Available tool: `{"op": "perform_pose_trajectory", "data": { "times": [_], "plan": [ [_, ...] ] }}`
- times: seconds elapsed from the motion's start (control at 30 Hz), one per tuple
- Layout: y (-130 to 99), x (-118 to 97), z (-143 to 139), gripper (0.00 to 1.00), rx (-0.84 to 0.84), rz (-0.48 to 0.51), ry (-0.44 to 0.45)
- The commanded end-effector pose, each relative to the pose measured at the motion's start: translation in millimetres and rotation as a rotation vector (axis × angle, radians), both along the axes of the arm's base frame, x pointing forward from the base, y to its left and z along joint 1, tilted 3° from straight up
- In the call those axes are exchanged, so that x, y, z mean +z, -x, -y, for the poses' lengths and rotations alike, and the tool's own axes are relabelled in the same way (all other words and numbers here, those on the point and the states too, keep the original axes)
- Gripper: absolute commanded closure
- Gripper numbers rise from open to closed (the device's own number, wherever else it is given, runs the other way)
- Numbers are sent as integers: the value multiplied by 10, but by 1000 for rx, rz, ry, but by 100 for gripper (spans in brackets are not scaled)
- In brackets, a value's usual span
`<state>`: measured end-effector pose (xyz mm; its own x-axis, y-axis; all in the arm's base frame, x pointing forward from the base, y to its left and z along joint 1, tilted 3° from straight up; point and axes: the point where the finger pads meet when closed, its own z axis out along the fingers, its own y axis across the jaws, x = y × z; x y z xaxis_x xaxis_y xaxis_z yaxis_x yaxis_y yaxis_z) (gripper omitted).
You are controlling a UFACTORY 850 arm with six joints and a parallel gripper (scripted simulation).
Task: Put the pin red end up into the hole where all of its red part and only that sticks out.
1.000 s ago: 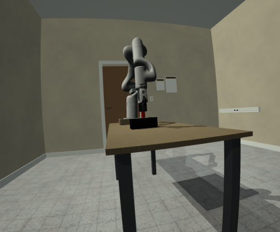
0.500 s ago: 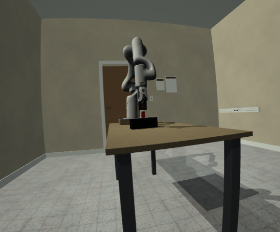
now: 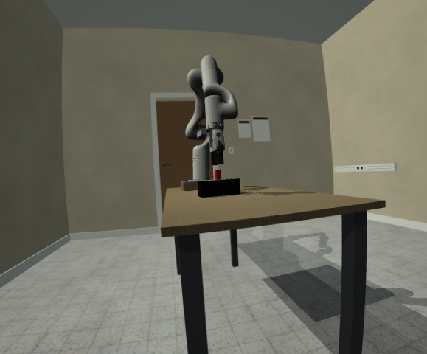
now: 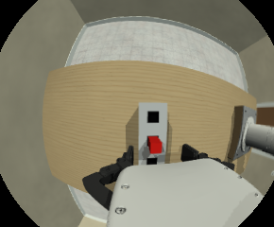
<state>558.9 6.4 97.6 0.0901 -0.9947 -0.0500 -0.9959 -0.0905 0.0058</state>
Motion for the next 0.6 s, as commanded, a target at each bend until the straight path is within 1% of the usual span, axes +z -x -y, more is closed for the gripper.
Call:
{"op": "perform_pose_trajectory", "data": {
  "times": [0.0, 0.07, 0.1, 0.57],
  "plan": [
    [-10, 12, 0, 0, 0, 2, 0],
    [-10, 12, 0, 0, 0, 2, 0],
    [-13, 510, 26, 0, 0, 2, 0],
    [-13, 510, 26, 0, 0, 2, 0]
  ]
}}
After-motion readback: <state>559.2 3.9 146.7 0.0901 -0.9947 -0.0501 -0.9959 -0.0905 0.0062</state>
